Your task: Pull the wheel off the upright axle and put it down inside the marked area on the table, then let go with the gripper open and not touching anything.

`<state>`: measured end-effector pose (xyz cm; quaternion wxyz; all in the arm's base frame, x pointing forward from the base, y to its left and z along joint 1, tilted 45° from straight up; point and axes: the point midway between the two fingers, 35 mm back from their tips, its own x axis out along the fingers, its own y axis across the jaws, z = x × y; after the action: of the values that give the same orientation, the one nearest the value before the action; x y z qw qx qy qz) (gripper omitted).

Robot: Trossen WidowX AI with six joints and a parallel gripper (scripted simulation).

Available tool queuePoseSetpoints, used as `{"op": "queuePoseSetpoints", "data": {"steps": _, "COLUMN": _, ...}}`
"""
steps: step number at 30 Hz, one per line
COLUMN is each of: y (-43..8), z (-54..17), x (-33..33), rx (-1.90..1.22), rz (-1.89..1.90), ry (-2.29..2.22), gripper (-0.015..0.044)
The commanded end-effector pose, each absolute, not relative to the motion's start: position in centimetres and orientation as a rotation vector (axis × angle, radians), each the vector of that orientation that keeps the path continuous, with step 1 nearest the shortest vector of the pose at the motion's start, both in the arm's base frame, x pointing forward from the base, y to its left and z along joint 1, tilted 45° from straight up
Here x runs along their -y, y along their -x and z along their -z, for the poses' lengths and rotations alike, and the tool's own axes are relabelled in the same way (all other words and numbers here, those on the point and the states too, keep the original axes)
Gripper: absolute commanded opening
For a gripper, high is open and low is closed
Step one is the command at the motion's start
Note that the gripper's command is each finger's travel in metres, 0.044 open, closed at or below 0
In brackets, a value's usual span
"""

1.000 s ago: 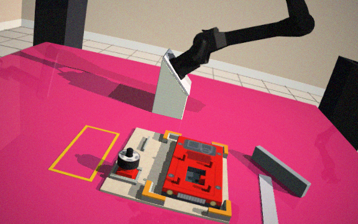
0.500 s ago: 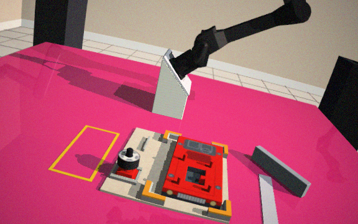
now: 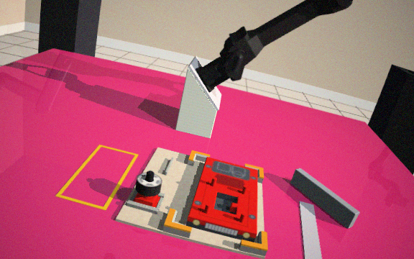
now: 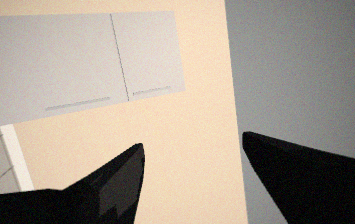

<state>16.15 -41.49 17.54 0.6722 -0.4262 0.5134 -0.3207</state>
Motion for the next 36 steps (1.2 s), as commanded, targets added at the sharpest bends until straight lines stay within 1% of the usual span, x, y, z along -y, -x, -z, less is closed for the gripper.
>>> {"op": "queuePoseSetpoints", "data": {"steps": 1, "y": -19.6, "z": -15.5, "x": 40.2, "rx": -1.109, "rz": 0.601, "ry": 0.893, "gripper": 0.0300}}
{"op": "queuePoseSetpoints", "data": {"steps": 11, "y": -27.9, "z": -9.9, "x": 34.4, "rx": -1.033, "rz": 0.254, "ry": 0.667, "gripper": 0.0300}}
{"op": "queuePoseSetpoints", "data": {"steps": 19, "y": -32.8, "z": -6.0, "x": 27.6, "rx": -1.035, "rz": -0.002, "ry": 0.469, "gripper": 0.0300}}
{"op": "queuePoseSetpoints", "data": {"steps": 27, "y": -35.8, "z": -2.8, "x": 19.8, "rx": -1.090, "rz": -0.240, "ry": 0.259, "gripper": 0.0300}}
{"op": "queuePoseSetpoints", "data": {"steps": 36, "y": -37.1, "z": -0.6, "x": 10.6, "rx": -1.206, "rz": -0.485, "ry": -0.027, "gripper": 0.0300}}
